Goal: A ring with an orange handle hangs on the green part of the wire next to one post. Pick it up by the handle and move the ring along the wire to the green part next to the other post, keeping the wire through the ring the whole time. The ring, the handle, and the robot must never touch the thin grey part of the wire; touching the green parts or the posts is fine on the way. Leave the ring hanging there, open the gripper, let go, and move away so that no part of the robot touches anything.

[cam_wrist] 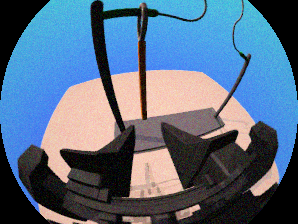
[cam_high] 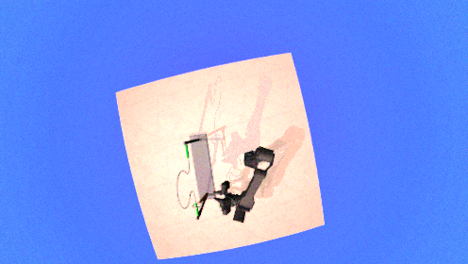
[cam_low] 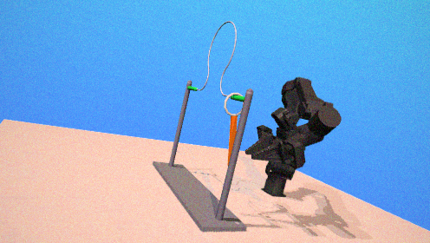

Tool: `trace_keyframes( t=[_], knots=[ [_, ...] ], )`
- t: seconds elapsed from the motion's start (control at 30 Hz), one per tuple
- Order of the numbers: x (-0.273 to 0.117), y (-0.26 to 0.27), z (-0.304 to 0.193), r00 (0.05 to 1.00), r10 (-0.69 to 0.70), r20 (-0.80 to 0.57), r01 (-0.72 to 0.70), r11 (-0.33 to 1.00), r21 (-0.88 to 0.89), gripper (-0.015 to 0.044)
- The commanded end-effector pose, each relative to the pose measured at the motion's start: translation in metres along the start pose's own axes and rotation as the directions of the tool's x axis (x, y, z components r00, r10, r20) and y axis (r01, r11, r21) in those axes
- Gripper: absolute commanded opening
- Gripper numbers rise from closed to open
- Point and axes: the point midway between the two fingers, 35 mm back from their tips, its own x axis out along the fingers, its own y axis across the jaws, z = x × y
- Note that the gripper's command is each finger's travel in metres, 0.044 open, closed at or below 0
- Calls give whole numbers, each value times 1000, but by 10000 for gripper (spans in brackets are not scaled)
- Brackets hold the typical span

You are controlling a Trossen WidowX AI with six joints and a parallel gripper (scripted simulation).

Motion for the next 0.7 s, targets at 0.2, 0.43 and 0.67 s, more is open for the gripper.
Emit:
trace_keyframes(
  t=[0.2, 0.43, 0.67],
  knots=[
    [0, 0, 1, 1000, -2, 4, 2, 1000, 6, 160],
    [-43, -1, 1, 1000, 2, 5, -2, 1000, -1, 317],
    [-45, -2, 2, 1000, 2, 6, -2, 1000, -1, 440]
  ],
)
